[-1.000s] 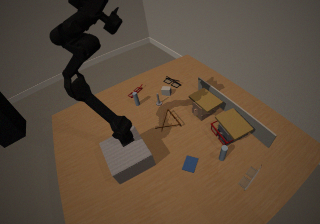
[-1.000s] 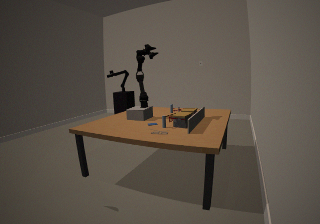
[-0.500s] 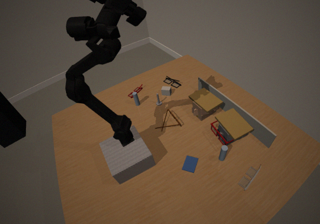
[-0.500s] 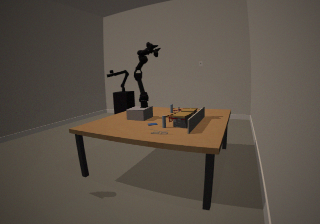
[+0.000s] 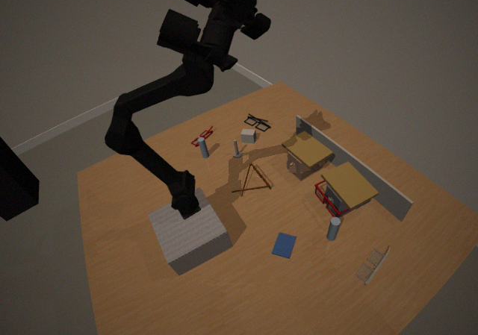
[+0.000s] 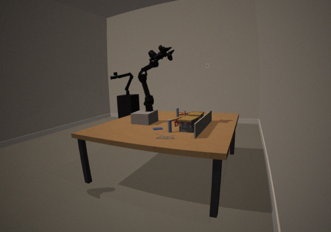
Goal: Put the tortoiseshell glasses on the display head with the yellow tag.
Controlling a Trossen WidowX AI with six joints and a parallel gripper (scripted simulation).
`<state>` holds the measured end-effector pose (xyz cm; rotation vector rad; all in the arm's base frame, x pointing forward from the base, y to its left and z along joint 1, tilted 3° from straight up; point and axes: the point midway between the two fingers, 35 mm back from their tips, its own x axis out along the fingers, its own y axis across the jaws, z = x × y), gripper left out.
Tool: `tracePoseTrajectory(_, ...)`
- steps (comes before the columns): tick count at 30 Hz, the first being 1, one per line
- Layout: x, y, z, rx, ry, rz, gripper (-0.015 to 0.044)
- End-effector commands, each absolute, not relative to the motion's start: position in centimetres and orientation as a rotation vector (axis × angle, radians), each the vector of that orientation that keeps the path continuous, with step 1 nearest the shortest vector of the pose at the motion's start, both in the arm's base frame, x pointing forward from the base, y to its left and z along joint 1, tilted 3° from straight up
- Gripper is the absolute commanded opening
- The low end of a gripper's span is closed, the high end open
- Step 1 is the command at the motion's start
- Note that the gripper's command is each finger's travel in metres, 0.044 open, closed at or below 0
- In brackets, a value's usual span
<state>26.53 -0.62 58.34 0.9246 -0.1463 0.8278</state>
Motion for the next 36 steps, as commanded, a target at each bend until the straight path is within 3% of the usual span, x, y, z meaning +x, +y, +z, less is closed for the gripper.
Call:
tracePoseTrajectory(1, 31.9, -2.3, 54.8, 0.907, -0.154, 0.708, 0.0200)
tracePoseTrajectory(10, 39.7, -2.8, 46.5, 0.757, -0.064, 0.487, 0.0200)
tracePoseTrajectory(20, 44.7, -1.3, 35.4, 0.477, 0.162, 0.325, 0.0200)
tracePoseTrajectory(28, 45.8, 1.1, 25.2, 0.164, 0.427, 0.292, 0.0200)
tracePoseTrajectory(36, 43.7, 4.0, 15.0, -0.225, 0.728, 0.393, 0.0200)
